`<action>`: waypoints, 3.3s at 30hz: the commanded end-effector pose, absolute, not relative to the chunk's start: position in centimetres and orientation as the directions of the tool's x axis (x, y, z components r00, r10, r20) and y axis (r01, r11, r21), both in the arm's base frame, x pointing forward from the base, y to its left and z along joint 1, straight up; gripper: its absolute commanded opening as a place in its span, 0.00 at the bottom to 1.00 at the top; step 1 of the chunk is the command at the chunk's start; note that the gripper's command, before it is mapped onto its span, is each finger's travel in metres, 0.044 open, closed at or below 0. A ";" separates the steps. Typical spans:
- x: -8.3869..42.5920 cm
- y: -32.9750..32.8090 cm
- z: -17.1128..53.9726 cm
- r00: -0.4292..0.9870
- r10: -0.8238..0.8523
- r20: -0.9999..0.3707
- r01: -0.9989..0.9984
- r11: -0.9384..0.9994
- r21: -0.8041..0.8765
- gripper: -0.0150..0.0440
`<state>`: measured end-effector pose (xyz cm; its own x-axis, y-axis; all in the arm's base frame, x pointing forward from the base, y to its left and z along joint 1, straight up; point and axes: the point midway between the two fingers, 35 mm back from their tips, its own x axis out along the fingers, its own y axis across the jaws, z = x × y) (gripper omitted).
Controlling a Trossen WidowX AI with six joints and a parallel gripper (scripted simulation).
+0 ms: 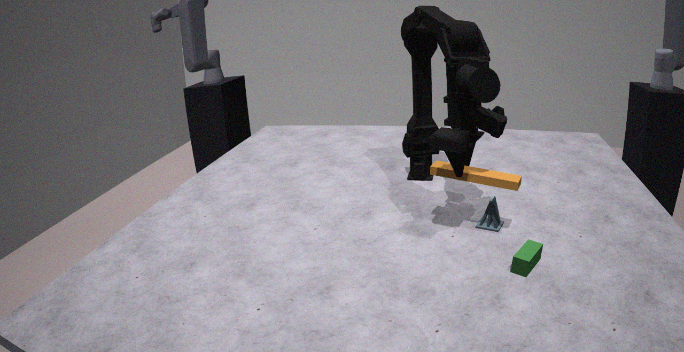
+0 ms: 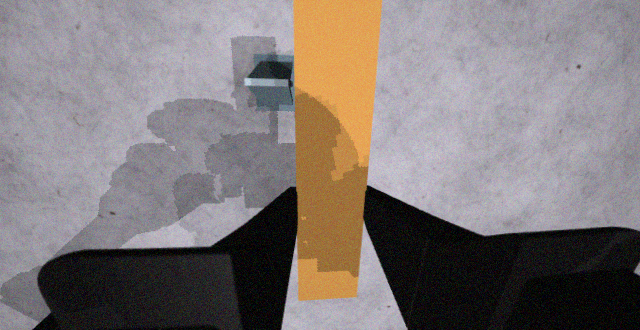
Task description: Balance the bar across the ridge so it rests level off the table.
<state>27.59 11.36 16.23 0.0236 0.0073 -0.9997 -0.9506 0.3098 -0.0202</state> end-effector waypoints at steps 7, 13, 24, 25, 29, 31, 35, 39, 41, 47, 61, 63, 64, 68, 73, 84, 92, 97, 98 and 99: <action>25.3 14.4 16.2 0.023 0.013 -1.000 -0.948 0.318 -0.018 0.25; 24.8 15.1 16.0 0.023 0.014 -1.000 -0.947 0.320 -0.017 0.25; 24.8 15.3 14.4 0.023 0.014 -1.000 -0.947 0.320 -0.017 0.25; 24.8 15.3 14.2 0.023 0.014 -1.000 -0.947 0.320 -0.017 0.25; 24.8 15.3 13.5 0.023 0.014 -1.000 -0.947 0.320 -0.017 0.25; 24.8 15.3 13.2 0.023 0.014 -1.000 -0.947 0.320 -0.017 0.25; 24.8 15.2 12.5 0.023 0.014 -1.000 -0.947 0.320 -0.017 0.25; 24.8 15.2 11.9 0.023 0.014 -1.000 -0.947 0.320 -0.017 0.25; 24.8 15.2 11.8 0.023 0.014 -1.000 -0.947 0.320 -0.017 0.25; 24.8 15.2 11.8 0.023 0.014 -1.000 -0.947 0.320 -0.017 0.25; 24.8 15.2 11.9 0.023 0.014 -1.000 -0.947 0.320 -0.017 0.25; 24.8 15.2 11.8 0.023 0.014 -1.000 -0.947 0.320 -0.017 0.25; 24.8 15.2 11.8 0.023 0.014 -1.000 -0.947 0.320 -0.017 0.25; 24.8 15.2 11.8 0.023 0.014 -1.000 -0.947 0.320 -0.017 0.25; 24.8 15.2 11.8 0.023 0.014 -1.000 -0.947 0.320 -0.017 0.25; 24.8 15.2 11.7 0.023 0.014 -1.000 -0.947 0.320 -0.017 0.25; 24.8 15.2 11.6 0.023 0.014 -1.000 -0.947 0.320 -0.017 0.25; 24.8 15.2 11.6 0.023 0.014 -1.000 -0.947 0.320 -0.017 0.25; 24.8 15.2 11.5 0.023 0.014 -1.000 -0.947 0.320 -0.017 0.25; 24.8 15.2 11.5 0.023 0.014 -1.000 -0.947 0.320 -0.017 0.25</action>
<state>24.82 15.16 11.61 0.0242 0.0105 -0.9997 -0.9473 0.3198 -0.0196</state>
